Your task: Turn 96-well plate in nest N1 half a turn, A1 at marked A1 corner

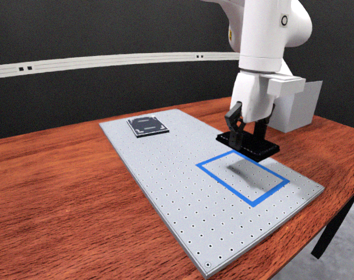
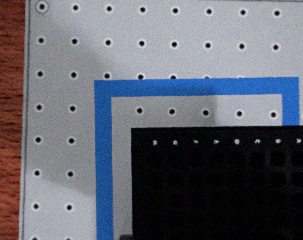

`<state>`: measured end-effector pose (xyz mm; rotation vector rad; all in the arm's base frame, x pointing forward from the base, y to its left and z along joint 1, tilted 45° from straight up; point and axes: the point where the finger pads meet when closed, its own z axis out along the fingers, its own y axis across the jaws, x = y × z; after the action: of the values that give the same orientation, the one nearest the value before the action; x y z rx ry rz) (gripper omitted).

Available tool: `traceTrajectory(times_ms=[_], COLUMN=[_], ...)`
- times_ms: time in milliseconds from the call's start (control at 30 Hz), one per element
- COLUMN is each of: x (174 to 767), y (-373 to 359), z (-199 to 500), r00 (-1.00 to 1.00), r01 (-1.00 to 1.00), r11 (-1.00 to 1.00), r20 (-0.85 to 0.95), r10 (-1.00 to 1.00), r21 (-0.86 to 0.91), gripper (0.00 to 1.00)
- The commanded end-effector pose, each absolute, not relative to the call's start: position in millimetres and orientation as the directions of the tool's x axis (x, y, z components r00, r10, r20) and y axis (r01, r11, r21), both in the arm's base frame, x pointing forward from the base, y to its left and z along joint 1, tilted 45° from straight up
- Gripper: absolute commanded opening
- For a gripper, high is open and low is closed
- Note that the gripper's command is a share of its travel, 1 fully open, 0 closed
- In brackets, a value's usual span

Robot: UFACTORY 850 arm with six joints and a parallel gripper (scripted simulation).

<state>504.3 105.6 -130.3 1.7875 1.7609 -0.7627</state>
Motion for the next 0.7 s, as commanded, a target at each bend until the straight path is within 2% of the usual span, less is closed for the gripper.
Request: traceTrajectory(times_ms=[0, 667], x=[505.2, 505.1], y=[106.5, 104.3], z=[-129.7, -132.1], r00=[0.000, 0.000], r01=[0.999, 0.999], r11=[-0.025, -0.025], r20=[-0.703, -0.703], r10=[0.712, 0.712], r21=[-0.025, -0.025], gripper=[0.00, 0.00])
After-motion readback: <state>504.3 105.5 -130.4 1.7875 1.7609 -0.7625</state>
